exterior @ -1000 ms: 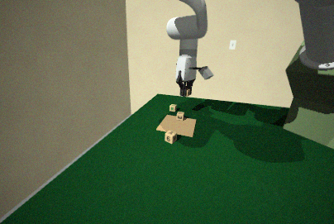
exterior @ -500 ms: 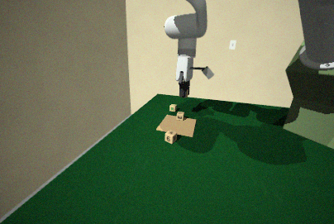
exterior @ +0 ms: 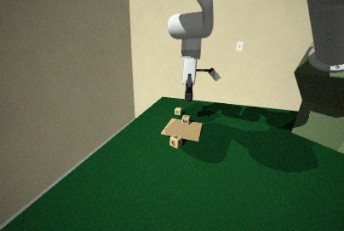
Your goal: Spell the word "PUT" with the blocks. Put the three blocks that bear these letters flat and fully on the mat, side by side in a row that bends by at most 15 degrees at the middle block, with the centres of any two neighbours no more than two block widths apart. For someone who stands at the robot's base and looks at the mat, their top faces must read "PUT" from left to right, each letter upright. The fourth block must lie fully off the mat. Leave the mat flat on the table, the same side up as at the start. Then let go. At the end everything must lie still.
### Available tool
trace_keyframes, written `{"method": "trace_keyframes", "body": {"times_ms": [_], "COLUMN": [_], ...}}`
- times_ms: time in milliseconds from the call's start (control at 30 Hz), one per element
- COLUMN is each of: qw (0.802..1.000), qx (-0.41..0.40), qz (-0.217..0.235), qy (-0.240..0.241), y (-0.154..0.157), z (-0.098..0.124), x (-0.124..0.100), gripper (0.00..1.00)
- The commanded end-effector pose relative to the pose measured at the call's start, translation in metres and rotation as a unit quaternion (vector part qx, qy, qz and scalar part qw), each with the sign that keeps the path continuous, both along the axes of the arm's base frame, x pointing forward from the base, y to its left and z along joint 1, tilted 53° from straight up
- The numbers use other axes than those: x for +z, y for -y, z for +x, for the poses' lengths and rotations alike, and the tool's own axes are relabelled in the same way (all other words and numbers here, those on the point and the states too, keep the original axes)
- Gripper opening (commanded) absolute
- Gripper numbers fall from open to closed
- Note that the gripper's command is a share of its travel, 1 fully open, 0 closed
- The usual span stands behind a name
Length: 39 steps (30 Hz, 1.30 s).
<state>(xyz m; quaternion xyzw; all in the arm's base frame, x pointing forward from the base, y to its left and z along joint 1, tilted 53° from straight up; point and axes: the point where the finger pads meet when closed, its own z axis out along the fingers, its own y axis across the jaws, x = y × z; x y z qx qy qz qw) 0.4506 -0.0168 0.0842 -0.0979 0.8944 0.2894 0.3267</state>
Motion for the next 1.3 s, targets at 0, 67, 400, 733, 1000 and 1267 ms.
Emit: {"method": "trace_keyframes", "body": {"times_ms": [0,67,400,733,1000,1267], "qw": [0.998,0.996,0.981,0.956,0.925,0.887], "qx": [0.04,0.053,0.117,0.177,0.231,0.28], "qz": [-0.037,-0.048,-0.103,-0.154,-0.201,-0.244], "qy": [0.044,0.057,0.118,0.175,0.227,0.274], "y": [-0.005,-0.007,-0.015,-0.023,-0.031,-0.038], "z": [-0.001,-0.001,-0.004,-0.006,-0.009,-0.012], "x": [0.005,0.007,0.014,0.021,0.027,0.032], "gripper": [0.27,0.27,0.27,0.27,0.27,0.27]}}
